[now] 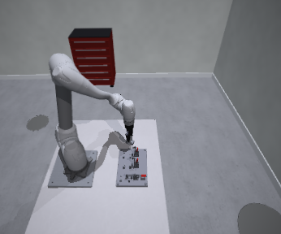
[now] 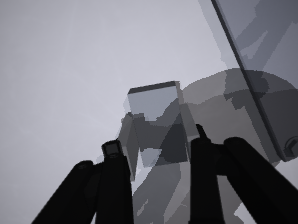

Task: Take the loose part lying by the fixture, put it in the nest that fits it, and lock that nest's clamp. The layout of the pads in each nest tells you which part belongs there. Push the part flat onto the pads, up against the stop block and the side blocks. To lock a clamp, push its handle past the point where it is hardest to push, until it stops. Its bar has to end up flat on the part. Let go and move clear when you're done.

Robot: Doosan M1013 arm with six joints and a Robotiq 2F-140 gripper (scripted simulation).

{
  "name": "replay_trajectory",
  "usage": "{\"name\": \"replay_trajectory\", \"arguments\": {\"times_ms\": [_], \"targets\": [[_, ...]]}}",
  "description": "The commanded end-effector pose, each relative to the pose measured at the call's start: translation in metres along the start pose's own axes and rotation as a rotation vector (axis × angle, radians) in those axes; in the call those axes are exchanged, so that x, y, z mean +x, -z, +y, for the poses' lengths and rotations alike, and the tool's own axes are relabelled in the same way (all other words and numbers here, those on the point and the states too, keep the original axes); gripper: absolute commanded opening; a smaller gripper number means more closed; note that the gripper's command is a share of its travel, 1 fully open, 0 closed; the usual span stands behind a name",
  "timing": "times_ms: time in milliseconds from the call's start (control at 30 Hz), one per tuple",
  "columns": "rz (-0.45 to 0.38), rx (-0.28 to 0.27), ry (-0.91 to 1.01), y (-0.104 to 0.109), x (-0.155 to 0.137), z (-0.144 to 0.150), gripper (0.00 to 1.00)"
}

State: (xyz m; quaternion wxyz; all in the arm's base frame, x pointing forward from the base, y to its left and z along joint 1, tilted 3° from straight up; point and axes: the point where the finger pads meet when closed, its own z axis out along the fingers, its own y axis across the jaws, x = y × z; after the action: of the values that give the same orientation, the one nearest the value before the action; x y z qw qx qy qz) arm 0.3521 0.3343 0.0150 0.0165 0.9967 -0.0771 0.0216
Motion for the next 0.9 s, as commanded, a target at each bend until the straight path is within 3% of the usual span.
{"name": "replay_trajectory", "arguments": {"times_ms": [0,600,867], "targets": [[0.0,0.0,0.0,0.0,0.0,0.0,0.1],[0.0,0.0,0.0,0.022,0.0,0.0,0.1],[0.0,0.0,0.0,0.051,0.0,0.0,0.1]]}}
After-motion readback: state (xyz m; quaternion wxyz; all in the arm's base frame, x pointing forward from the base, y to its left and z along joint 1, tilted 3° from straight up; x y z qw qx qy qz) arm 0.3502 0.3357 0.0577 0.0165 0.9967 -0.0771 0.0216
